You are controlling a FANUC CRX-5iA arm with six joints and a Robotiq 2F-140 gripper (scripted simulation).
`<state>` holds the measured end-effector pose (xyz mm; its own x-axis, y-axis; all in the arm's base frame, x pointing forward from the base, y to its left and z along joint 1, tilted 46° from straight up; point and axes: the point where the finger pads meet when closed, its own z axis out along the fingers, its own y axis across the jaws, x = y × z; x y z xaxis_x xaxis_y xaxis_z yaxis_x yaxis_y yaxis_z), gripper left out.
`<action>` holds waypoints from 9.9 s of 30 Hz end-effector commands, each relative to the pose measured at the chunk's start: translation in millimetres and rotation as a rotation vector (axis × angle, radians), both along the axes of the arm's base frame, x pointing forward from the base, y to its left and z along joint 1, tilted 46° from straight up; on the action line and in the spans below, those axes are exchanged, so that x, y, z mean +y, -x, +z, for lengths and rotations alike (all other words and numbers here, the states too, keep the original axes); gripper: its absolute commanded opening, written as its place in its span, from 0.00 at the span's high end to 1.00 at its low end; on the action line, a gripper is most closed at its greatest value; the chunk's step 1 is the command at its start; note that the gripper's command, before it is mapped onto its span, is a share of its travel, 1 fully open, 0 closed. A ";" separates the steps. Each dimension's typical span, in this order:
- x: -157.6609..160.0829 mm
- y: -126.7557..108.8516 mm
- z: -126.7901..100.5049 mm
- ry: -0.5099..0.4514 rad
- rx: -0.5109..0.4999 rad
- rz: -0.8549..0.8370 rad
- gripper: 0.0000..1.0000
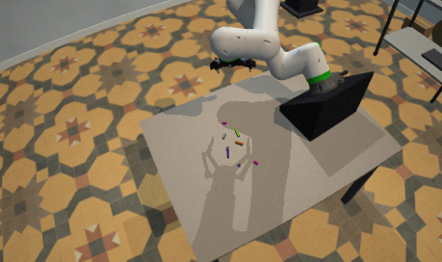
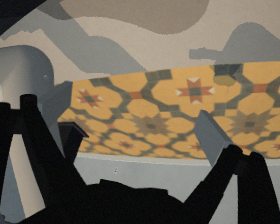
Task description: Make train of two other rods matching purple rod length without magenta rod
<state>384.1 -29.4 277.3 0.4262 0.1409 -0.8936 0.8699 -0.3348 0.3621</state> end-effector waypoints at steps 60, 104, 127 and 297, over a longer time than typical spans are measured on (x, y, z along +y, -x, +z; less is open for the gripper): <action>-138.8 -44.7 -196.0 -0.346 -1.125 -0.303 0.00; -138.8 -44.7 -196.0 -0.346 -1.125 -0.303 0.00; -138.8 -44.7 -196.0 -0.346 -1.125 -0.303 0.00; -25.3 -126.7 -305.9 -0.342 -1.130 -0.301 0.00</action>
